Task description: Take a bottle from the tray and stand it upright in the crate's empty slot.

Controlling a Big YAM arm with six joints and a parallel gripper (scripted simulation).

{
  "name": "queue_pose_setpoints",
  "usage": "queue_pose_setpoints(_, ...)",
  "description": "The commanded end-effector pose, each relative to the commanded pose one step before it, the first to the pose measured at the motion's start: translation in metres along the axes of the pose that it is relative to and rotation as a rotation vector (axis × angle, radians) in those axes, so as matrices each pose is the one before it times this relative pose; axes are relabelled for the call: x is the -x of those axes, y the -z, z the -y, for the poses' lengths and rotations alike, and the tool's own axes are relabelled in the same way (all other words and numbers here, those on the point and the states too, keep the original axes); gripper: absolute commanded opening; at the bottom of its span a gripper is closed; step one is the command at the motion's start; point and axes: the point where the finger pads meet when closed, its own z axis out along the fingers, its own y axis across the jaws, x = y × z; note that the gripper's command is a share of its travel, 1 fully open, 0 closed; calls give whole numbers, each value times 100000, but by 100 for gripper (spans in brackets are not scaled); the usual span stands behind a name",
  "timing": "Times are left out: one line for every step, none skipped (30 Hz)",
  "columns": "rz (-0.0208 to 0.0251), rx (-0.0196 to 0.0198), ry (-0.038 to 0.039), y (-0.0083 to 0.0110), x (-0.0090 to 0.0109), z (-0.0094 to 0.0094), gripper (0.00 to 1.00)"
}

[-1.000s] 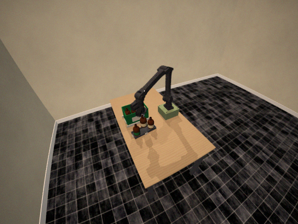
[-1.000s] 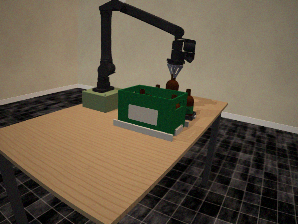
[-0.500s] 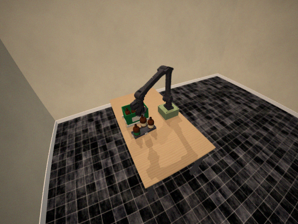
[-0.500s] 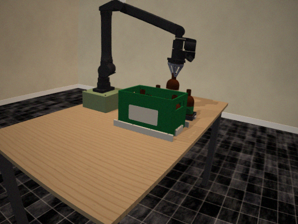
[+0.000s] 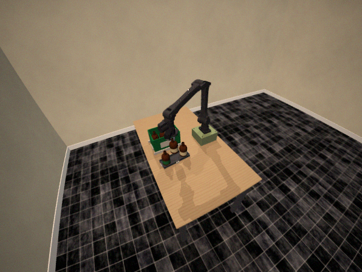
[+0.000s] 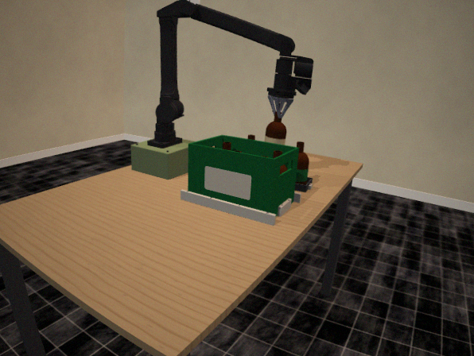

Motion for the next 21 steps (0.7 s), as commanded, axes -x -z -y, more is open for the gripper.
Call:
queue_pose_setpoints(10260, -6202, -1210, 5612, 2609, 1463, 0)
queue_pose_setpoints(11, 2, 77, 125, 37, -23, 0)
queue_pose_setpoints(10, 2, 76, 125, 37, -23, 0)
queue_pose_setpoints(8, 1, 44, 123, 29, -11, 0)
queue_pose_setpoints(7, 0, 32, 120, 26, -6, 0)
queue_pose_setpoints(6, 0, 17, 118, 22, 0, 0)
queue_pose_setpoints(3, -2, -16, 115, 13, 12, 0)
queue_pose_setpoints(1, -3, -45, 112, 5, 24, 0)
queue_pose_setpoints(0, -3, -47, 108, 5, 24, 0)
queue_pose_setpoints(1, -2, -33, 105, 8, 19, 0)
queue_pose_setpoints(3, -1, -6, 102, 14, 8, 0)
queue_pose_setpoints(6, 0, 30, 99, 21, -7, 0)
queue_pose_setpoints(7, 1, 49, 95, 26, -14, 0)
queue_pose_setpoints(0, 0, 0, 0, 0, 0, 0)
queue_pose_setpoints(0, 0, 0, 0, 0, 0, 0)
queue_pose_setpoints(3, -1, -7, 89, 12, 8, 0)
queue_pose_setpoints(4, 0, 14, 85, 16, -1, 0)
queue_pose_setpoints(-23, 15, -2, 67, 12, 6, 0)
queue_pose_setpoints(27, -17, -16, 89, 6, 9, 0)
queue_pose_setpoints(1, -1, -13, 70, 7, 9, 0)
queue_pose_setpoints(1, -1, -19, 64, 5, 11, 0)
